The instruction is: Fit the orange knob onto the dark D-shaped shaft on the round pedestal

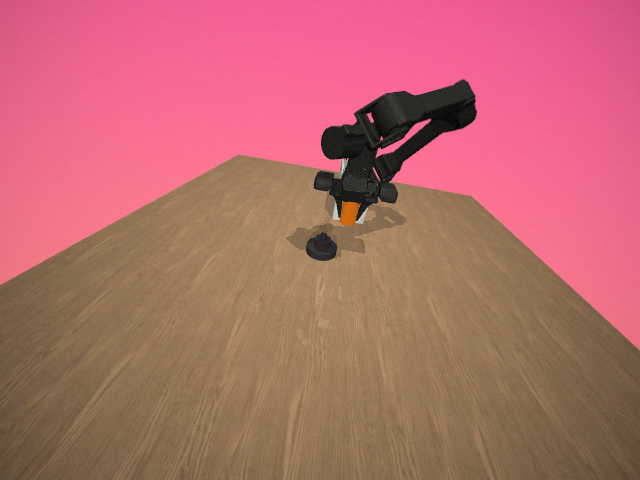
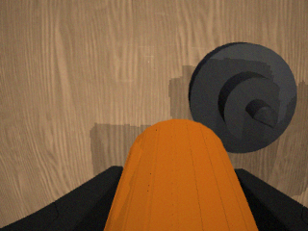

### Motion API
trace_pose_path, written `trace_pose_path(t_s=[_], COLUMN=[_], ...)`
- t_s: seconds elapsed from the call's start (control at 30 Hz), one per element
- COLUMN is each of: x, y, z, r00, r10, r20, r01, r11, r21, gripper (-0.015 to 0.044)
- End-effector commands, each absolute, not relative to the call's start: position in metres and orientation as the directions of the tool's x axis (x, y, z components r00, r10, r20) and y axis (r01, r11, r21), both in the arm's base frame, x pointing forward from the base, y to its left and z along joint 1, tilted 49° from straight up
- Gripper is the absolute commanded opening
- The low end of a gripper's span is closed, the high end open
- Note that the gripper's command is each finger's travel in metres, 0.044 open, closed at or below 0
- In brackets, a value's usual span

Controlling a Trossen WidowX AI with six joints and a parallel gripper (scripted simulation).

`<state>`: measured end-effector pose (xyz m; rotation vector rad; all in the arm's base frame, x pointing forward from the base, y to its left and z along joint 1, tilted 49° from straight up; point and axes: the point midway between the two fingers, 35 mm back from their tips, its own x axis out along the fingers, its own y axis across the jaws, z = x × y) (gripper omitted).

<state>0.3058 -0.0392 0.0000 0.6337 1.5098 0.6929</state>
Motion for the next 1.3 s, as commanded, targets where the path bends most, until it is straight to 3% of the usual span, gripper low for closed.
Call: trace_pose_path(t_s=[0.0, 1.27], x=[0.309, 0.311], y=[-0.048, -0.045], z=[-0.012, -0.067], r00=[-0.045, -0.044], r10=[0.743, 0.744], r20=[-0.668, -0.666], r01=[-0.02, -0.031], r11=[0.668, 0.666], r21=[0.744, 0.746], gripper=[0.0, 0.0])
